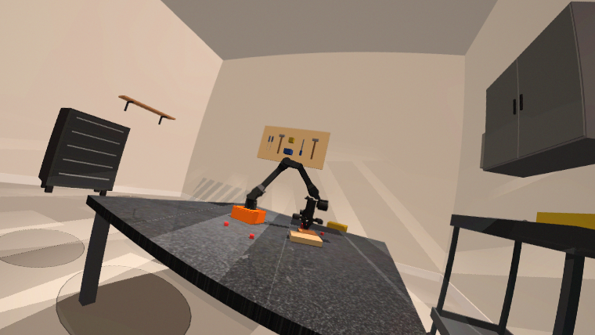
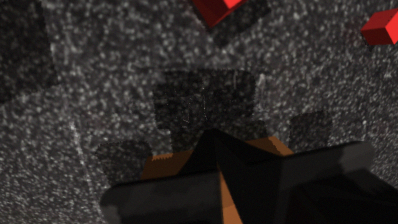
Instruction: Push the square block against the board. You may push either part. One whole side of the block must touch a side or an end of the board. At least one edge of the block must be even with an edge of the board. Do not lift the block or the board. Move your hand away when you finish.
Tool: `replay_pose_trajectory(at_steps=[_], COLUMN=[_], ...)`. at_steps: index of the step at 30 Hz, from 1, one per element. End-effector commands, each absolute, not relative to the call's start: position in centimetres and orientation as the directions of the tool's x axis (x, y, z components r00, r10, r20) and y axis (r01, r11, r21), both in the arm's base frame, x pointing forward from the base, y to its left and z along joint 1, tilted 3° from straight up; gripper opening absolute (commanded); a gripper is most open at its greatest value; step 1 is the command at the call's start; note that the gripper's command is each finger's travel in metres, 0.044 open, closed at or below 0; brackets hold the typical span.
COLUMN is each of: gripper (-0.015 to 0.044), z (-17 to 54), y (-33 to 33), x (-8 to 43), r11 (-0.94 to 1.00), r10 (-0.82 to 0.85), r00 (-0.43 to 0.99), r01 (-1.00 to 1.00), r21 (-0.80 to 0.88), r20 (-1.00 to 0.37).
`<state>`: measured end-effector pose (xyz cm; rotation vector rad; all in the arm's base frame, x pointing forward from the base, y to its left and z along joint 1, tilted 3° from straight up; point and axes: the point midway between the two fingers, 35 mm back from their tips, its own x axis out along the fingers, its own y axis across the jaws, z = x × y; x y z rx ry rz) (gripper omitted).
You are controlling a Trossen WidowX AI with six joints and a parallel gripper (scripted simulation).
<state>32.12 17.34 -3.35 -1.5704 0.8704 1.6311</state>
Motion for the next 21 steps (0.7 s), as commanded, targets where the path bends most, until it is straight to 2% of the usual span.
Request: replay_pose_trajectory(at_steps=[1, 21], gripper=[0.0000, 0.0000], z=[-3.3, -3.2], y=[17.8, 20.6], x=[31.9, 30.2], r11=[-0.528, -0.528], r10=[0.030, 0.033], r00=[-0.015, -0.017], r01=[-0.849, -0.849], r21=[-0.003, -0.003], r20=[-0.999, -0.999])
